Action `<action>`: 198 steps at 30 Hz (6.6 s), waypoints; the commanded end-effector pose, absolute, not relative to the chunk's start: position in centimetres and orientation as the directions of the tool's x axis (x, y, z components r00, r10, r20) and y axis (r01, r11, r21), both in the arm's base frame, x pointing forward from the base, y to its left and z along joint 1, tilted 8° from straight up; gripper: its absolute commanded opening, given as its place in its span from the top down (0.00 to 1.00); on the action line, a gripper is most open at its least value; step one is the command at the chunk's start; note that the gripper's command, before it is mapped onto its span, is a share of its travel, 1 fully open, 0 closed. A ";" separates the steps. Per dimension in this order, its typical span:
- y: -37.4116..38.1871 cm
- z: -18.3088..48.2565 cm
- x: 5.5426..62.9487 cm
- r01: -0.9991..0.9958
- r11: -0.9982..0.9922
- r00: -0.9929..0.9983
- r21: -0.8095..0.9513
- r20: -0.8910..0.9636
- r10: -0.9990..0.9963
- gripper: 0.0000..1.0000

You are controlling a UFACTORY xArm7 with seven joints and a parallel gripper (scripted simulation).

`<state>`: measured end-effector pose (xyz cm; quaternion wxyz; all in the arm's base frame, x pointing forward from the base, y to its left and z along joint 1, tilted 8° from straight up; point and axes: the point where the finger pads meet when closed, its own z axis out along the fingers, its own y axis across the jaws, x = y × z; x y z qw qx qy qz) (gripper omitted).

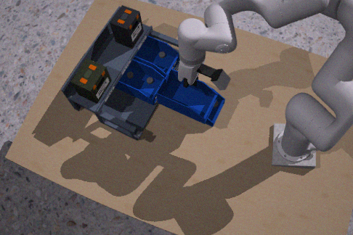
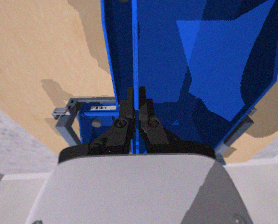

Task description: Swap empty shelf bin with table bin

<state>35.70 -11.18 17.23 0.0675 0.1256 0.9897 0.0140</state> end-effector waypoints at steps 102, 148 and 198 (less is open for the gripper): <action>-27.0 8.8 31.0 0.243 0.969 -0.959 0.047 -0.136 0.247 1.00; -27.0 8.1 31.1 0.243 0.969 -0.959 0.047 -0.136 0.247 0.74; -27.0 8.3 31.0 0.243 0.969 -0.959 0.048 -0.136 0.247 0.74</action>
